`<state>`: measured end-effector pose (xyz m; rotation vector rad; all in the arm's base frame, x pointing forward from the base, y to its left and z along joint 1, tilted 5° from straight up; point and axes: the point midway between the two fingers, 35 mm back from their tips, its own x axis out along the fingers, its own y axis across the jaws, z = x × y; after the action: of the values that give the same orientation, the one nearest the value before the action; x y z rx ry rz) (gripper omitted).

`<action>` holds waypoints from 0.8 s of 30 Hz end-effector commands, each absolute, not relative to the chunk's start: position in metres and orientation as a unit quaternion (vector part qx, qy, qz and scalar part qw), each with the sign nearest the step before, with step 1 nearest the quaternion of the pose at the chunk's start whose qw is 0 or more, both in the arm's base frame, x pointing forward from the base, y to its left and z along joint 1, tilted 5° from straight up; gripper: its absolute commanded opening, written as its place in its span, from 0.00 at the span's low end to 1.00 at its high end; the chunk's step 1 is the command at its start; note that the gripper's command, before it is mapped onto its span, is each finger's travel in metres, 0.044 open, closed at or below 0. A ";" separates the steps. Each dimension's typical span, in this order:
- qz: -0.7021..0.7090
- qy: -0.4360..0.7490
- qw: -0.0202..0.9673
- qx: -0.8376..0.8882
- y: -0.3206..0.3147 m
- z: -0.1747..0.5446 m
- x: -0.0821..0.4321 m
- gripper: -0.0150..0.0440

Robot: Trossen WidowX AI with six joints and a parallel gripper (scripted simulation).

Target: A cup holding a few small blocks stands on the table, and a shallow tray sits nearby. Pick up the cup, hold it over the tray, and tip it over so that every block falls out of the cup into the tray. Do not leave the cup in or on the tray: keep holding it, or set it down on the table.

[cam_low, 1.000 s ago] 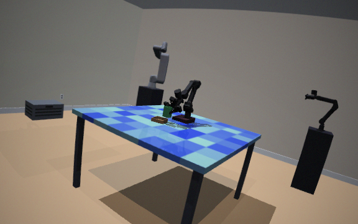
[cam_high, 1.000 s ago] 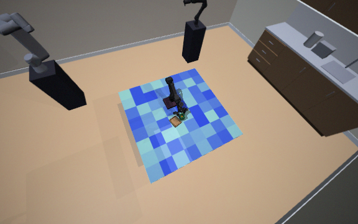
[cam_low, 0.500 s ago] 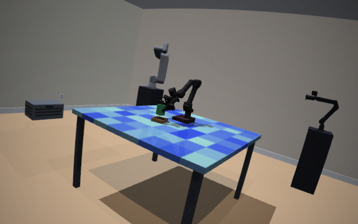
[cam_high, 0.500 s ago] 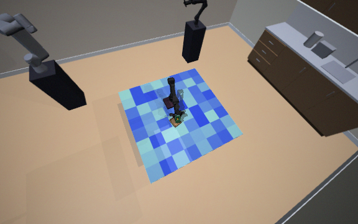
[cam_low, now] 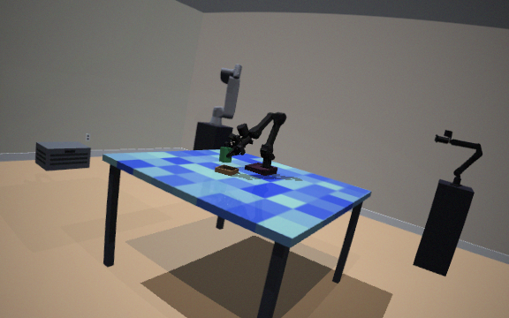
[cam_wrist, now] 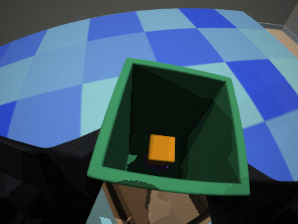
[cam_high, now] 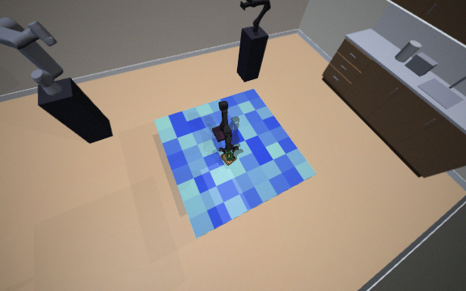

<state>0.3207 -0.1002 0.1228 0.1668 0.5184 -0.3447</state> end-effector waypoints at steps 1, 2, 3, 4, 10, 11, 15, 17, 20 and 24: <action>-0.177 0.245 0.946 0.116 -0.100 0.125 0.323 0.25; -0.180 0.243 0.945 0.127 -0.100 0.125 0.323 0.25; -0.182 0.241 0.943 0.137 -0.101 0.125 0.323 0.25; -0.185 0.239 0.942 0.147 -0.101 0.125 0.323 0.25; -0.200 0.226 0.930 0.209 -0.101 0.125 0.324 0.25; -0.203 0.224 0.928 0.219 -0.101 0.125 0.324 0.25; -0.212 0.215 0.917 0.259 -0.101 0.125 0.325 0.25; -0.217 0.210 0.912 0.279 -0.101 0.125 0.325 0.25; -0.224 0.203 0.902 0.309 -0.101 0.125 0.325 0.25; -0.232 0.193 0.888 0.348 -0.101 0.125 0.326 0.25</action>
<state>0.3244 -0.1009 0.1234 0.6713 0.4189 -0.4741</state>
